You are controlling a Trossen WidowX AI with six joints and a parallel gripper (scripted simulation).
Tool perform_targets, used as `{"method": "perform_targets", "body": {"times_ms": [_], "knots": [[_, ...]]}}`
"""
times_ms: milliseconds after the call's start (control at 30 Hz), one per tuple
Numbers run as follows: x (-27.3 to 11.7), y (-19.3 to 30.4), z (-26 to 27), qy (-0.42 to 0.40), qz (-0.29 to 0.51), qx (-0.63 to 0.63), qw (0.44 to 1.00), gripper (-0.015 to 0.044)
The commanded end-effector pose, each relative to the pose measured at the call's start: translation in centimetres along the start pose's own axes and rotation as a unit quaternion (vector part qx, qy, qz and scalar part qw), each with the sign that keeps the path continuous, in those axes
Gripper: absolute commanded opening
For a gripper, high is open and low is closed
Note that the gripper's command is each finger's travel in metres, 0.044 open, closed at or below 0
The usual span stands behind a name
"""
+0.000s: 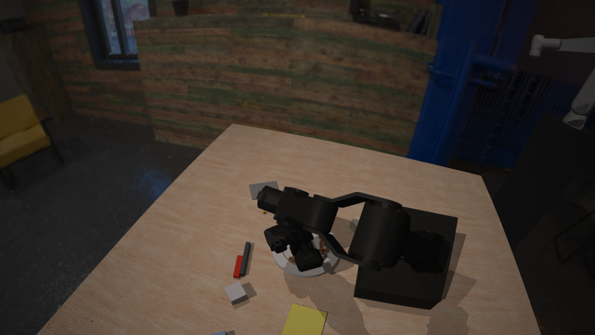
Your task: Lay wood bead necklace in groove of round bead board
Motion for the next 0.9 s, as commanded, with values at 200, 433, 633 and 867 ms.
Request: {"method": "perform_targets", "body": {"times_ms": [200, 433, 633, 867], "knots": [[-0.02, -0.02, -0.01, 0.0, 0.0, 0.0, 1.0, 0.0], [-0.02, -0.02, -0.01, 0.0, 0.0, 0.0, 1.0, 0.0], [-0.21, 0.0, 0.03, -0.001, 0.0, 0.001, 1.0, 0.0], [-0.61, -0.33, -0.2, -0.003, 0.0, 0.002, 1.0, 0.0]]}}
Point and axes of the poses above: the point midway between the two fingers, 35 mm back from their tips, its own x axis out along the fingers, its own z axis across the jaws, y = z × x, the point moved 7 cm from there along -x, back along the fingers, and after that the axes turned 4 degrees about -x, right-handed, at the moved point
